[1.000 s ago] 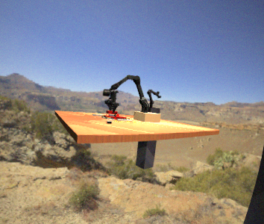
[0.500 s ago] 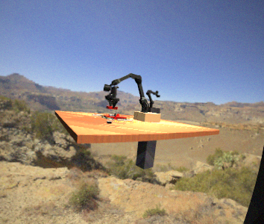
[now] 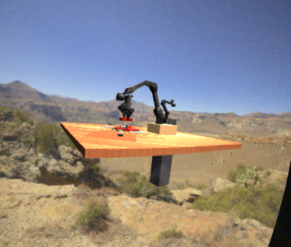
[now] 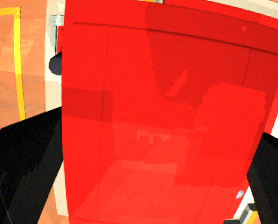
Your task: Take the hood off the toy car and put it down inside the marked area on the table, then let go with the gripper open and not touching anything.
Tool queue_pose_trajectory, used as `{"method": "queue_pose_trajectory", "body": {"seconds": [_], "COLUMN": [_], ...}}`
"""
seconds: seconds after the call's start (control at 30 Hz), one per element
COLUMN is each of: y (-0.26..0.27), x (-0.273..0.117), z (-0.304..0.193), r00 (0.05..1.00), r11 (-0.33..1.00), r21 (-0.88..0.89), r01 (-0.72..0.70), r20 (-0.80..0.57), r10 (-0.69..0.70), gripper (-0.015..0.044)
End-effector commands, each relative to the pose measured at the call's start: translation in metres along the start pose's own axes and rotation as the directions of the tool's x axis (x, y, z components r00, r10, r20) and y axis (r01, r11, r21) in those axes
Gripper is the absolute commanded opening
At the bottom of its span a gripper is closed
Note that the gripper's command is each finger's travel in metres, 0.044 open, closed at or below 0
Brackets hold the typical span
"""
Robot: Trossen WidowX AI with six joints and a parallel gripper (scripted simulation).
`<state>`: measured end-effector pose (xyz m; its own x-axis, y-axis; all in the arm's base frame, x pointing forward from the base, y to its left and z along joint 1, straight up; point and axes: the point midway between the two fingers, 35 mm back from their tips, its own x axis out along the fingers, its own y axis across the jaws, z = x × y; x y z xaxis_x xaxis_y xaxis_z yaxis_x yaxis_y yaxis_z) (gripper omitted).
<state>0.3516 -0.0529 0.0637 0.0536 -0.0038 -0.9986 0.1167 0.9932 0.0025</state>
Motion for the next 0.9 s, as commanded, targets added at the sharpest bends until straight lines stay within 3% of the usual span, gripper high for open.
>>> {"method": "queue_pose_trajectory", "body": {"seconds": [0.0,0.87], "y": [0.015,0.112], "x": [0.002,-0.003], "z": [-0.004,-0.031], "r00": [1.000,1.000], "r11": [1.000,1.000], "r21": [0.003,0.003], "r01": [0.001,-0.009], "r20": [-0.008,-0.011], "r10": [-0.001,0.009], "gripper": [0.0000,0.0000]}}
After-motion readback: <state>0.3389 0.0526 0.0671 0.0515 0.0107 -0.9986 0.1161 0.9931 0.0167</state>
